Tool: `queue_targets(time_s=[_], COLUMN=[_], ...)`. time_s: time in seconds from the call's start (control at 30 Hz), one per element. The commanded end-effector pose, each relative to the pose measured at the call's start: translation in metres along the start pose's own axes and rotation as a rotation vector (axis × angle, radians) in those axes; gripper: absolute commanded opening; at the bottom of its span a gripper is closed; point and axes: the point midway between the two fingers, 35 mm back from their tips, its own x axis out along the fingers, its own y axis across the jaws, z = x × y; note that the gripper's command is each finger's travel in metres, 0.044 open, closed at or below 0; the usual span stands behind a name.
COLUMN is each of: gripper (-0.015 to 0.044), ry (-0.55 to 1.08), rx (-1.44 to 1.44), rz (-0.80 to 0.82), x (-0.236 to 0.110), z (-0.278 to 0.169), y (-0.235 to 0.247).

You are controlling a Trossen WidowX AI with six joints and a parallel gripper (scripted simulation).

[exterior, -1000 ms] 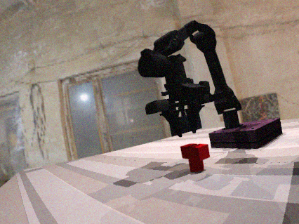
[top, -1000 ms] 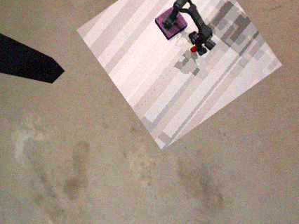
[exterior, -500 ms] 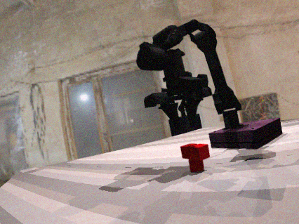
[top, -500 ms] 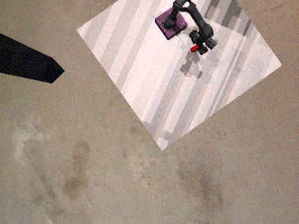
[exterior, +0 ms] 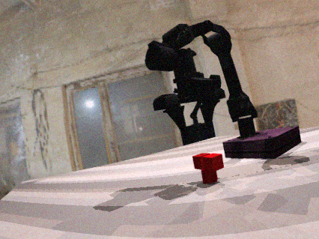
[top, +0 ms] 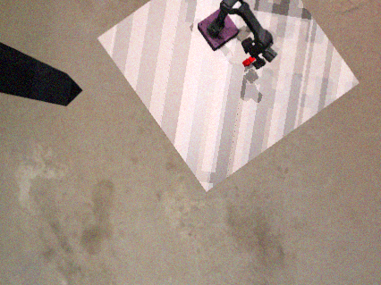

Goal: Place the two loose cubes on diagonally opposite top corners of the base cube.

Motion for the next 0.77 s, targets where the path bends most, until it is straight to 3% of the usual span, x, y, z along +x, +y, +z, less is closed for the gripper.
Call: queue_targets(time_s=[0.0,0.17,0.47,0.73], gripper=[0.0400,0.0400,0.0400,0.0400], ry=[-0.002,-0.001,-0.012,-0.013], rx=[0.000,0.000,0.000,0.000], rz=[-0.007,-0.001,0.004,0.004], x=[-0.005,-0.003,-0.006,-0.006], z=[0.000,0.009,0.122,0.130], y=[-0.001,0.002,0.052,0.058])
